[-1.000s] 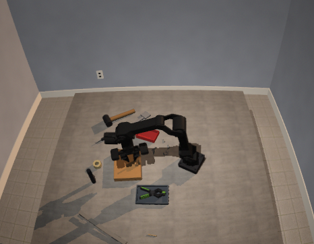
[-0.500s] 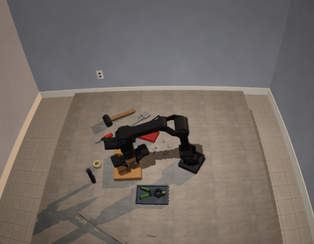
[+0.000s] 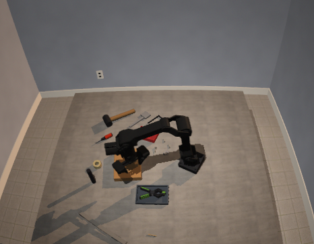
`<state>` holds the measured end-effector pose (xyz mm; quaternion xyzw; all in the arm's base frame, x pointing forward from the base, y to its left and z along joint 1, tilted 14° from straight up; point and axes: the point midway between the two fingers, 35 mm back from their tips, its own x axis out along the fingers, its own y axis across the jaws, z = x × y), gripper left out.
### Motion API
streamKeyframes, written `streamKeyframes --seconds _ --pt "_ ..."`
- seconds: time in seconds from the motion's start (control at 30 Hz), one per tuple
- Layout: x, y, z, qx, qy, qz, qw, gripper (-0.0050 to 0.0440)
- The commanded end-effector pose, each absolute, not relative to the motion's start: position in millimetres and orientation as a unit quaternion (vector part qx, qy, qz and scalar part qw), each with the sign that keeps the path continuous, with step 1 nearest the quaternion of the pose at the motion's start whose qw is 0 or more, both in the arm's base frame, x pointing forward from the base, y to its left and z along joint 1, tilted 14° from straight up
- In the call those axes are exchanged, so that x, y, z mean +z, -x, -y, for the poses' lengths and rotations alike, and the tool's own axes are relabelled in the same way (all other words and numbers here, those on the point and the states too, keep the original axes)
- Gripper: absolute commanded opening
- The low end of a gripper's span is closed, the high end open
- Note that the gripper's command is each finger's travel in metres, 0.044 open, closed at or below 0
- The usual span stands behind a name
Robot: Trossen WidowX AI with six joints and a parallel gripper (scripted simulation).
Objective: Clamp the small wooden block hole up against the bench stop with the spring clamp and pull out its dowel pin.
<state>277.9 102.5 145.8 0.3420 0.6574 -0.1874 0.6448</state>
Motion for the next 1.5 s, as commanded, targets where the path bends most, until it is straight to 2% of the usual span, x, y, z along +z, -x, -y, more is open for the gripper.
streamKeyframes --seconds 0.0,0.07,1.47 --pt "153.5 -273.6 -108.8 -0.163 -0.322 -0.658 0.661 0.0420" --pt "155.2 -271.4 -112.2 -0.152 -0.311 -0.661 0.666 0.0440" --pt "186.2 -219.8 -167.4 0.065 -0.090 -0.671 0.733 0.0440"
